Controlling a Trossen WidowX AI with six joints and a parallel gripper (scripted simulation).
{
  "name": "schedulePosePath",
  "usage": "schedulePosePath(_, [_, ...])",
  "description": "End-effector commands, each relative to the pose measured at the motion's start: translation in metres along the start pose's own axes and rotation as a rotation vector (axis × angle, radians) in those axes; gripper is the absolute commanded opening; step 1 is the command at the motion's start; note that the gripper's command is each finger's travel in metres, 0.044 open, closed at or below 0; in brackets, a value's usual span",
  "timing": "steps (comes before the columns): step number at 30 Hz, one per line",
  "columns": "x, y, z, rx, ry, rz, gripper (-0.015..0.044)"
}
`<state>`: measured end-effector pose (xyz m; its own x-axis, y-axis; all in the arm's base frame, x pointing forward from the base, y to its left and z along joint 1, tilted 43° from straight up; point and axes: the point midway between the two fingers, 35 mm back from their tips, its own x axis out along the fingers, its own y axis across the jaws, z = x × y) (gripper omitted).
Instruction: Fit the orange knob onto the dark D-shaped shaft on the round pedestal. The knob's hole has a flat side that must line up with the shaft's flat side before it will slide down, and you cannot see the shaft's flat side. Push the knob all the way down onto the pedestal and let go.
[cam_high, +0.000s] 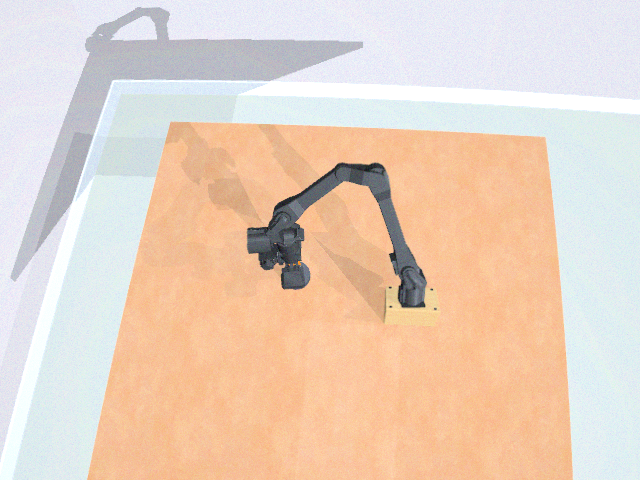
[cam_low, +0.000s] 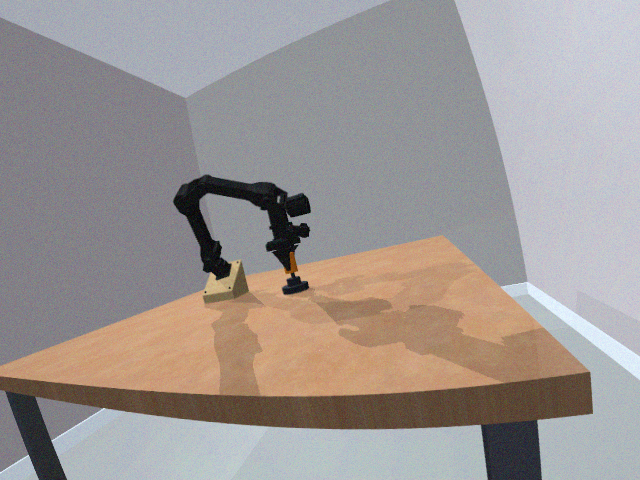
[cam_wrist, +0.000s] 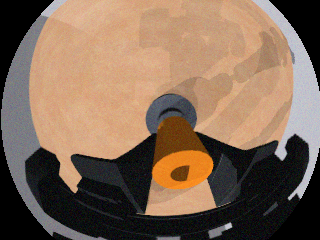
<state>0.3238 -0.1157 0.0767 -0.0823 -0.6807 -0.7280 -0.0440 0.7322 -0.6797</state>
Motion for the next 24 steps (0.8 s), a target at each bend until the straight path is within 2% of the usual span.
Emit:
schedulePosePath(1, [0.001,0.0011,-0.0022,-0.005,0.002,-0.001,0.0])
schedulePosePath(11, [-0.0038,0.001,-0.0025,-0.013,0.002,-0.001,0.0])
schedulePosePath(17, [-0.0028,0.0001,-0.0008,-0.204,0.002,-0.001,0.0])
schedulePosePath(24, [-0.0025,-0.0016,0.0021,-0.214,0.002,-0.001,0.0])
